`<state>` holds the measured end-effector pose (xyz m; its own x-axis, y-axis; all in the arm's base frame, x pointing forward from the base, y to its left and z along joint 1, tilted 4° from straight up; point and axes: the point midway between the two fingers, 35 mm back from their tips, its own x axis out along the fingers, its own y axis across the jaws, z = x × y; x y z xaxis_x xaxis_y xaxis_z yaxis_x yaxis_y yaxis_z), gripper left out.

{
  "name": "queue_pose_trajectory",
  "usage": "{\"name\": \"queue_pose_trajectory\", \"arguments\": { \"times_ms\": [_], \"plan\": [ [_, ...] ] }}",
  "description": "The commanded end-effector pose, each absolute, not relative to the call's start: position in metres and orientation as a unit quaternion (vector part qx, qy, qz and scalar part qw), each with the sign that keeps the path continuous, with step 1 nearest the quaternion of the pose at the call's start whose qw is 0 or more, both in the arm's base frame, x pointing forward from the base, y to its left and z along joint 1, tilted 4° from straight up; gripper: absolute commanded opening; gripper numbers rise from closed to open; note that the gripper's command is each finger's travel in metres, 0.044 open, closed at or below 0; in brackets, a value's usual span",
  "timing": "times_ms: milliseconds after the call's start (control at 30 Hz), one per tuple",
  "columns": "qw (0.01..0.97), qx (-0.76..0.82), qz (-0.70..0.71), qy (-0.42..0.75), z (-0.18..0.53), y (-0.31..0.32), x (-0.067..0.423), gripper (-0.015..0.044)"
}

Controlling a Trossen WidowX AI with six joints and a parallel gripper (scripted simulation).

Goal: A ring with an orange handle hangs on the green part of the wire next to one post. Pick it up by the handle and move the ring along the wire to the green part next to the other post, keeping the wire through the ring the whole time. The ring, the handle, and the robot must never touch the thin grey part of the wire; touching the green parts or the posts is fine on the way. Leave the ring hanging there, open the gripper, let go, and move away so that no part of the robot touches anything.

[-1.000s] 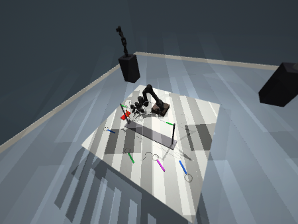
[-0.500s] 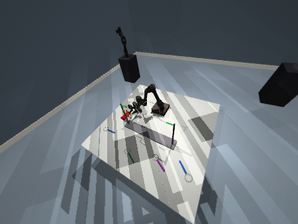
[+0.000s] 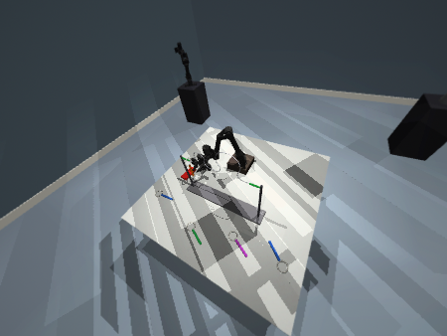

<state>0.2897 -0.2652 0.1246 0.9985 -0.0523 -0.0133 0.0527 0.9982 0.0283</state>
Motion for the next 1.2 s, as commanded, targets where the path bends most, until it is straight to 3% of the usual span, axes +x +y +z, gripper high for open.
{"name": "queue_pose_trajectory", "arguments": {
  "times_ms": [0,1167],
  "plan": [
    [0.999,0.017,-0.027,0.006,0.125,-0.267,0.297,0.016],
    [0.999,0.017,-0.027,0.003,0.125,-0.267,0.351,0.016]
  ]
}}
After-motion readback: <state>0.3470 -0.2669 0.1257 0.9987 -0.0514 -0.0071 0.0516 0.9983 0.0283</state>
